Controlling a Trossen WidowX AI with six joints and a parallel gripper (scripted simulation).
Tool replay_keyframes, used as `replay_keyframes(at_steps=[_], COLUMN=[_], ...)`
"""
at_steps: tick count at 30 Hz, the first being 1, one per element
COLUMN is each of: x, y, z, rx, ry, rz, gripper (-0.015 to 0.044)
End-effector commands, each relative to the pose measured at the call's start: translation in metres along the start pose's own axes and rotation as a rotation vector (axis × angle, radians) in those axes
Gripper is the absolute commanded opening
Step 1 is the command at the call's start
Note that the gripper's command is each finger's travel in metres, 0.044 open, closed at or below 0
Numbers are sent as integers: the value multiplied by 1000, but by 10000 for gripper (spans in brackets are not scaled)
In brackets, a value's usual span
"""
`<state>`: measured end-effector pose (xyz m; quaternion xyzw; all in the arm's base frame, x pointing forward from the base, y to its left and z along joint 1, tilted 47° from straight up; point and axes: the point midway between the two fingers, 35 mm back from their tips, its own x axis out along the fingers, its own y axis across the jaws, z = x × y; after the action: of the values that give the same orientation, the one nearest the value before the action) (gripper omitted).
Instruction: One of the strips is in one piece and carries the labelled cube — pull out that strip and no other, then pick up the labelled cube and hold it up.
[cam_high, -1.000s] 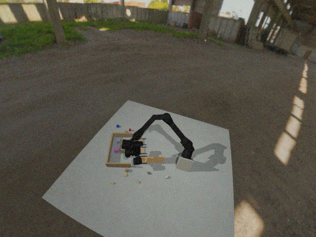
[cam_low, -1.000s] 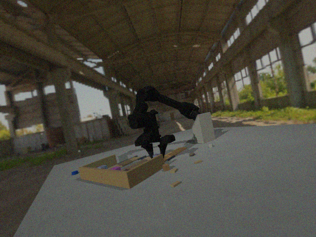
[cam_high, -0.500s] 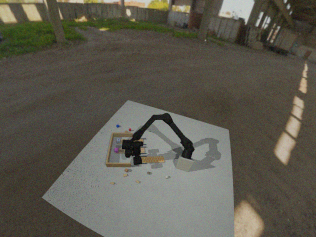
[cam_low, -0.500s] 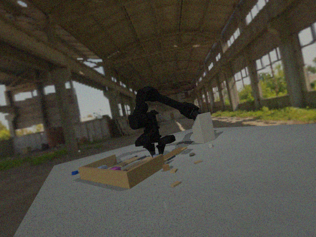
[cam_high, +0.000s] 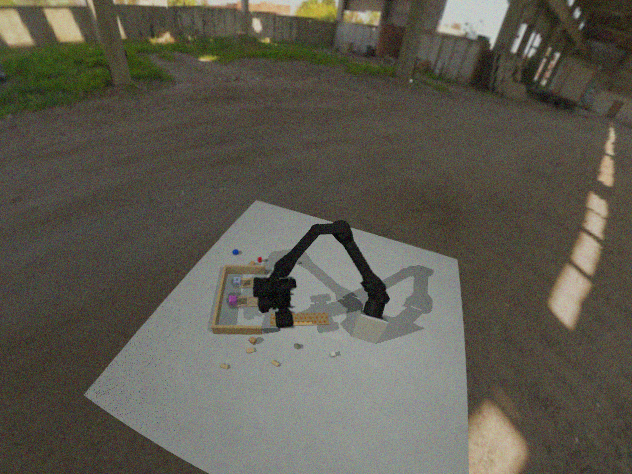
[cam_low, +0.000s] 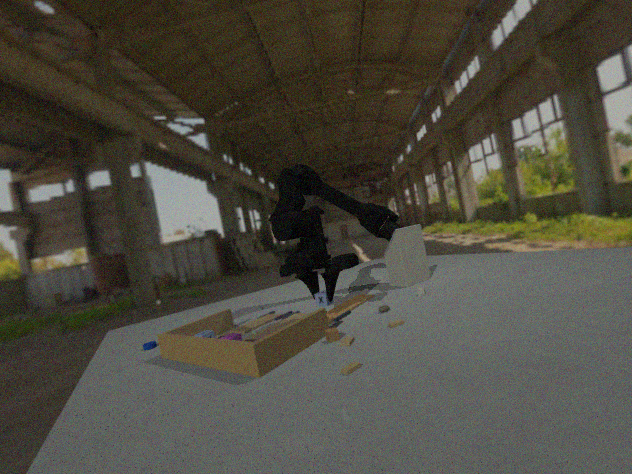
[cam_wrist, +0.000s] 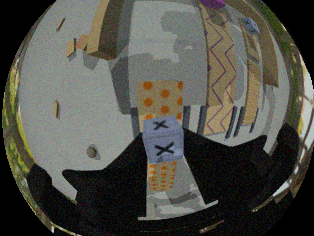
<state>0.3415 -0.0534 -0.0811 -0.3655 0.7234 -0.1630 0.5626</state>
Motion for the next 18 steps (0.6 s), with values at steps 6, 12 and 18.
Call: replay_keyframes(at_steps=[6,12,18], x=[-13,-13,-23], y=[7,12,14], z=[-25,-40,-44], rx=[-11,-11,-12], ry=[10,10,10], rz=[-1,-1,0], gripper=[0,0,0])
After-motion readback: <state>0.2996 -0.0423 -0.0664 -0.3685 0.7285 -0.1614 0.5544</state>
